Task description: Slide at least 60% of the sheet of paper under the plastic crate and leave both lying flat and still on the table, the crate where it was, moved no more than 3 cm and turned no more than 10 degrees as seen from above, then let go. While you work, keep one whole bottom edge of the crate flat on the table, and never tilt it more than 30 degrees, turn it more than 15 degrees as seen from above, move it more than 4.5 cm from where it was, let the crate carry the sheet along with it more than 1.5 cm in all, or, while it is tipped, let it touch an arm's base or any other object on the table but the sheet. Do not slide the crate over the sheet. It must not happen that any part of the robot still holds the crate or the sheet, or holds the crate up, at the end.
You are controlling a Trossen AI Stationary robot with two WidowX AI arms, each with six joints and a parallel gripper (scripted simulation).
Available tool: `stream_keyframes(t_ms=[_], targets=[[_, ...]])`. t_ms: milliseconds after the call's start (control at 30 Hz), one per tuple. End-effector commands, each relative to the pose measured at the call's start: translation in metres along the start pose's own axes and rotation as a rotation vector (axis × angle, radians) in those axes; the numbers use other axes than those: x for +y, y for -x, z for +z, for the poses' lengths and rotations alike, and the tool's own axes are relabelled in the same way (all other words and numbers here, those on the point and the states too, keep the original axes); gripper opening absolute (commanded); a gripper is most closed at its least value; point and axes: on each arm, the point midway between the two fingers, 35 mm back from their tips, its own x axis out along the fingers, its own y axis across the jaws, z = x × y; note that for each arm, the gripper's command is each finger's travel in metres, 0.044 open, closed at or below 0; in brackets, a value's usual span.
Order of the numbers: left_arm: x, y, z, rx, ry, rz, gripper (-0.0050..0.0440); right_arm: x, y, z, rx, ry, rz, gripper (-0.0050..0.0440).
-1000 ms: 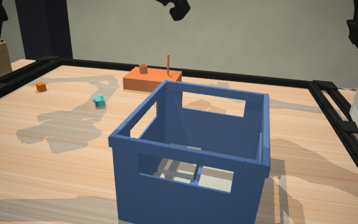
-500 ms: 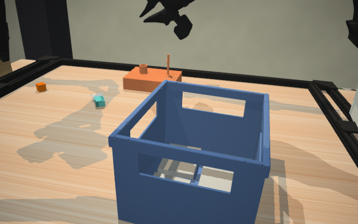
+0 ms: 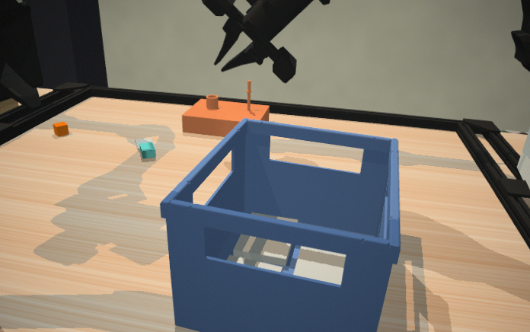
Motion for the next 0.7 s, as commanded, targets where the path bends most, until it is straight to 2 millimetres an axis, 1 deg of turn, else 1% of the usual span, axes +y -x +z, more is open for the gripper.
stream_keyframes(t_ms=[0,67,133,367,633,667], targets=[[0.008,-0.013,-0.001,0.038,0.043,0.051,0.0150,-0.016,-0.003,-0.018,0.075,-0.017,-0.060,0.0060],[0.011,-0.020,-0.002,0.057,0.069,0.079,0.0150,-0.023,-0.003,-0.027,0.114,-0.028,-0.091,0.0060],[0.011,-0.020,-0.002,0.057,0.069,0.079,0.0150,-0.023,-0.003,-0.027,0.114,-0.028,-0.091,0.0060],[0.017,-0.040,-0.007,0.126,0.160,0.175,0.0150,-0.047,0.003,-0.057,0.244,-0.069,-0.202,0.0060],[0.019,-0.059,-0.017,0.205,0.264,0.284,0.0150,-0.074,0.016,-0.089,0.385,-0.125,-0.336,0.0060],[0.019,-0.059,-0.017,0.205,0.264,0.284,0.0150,-0.074,0.016,-0.089,0.385,-0.125,-0.336,0.0060]])
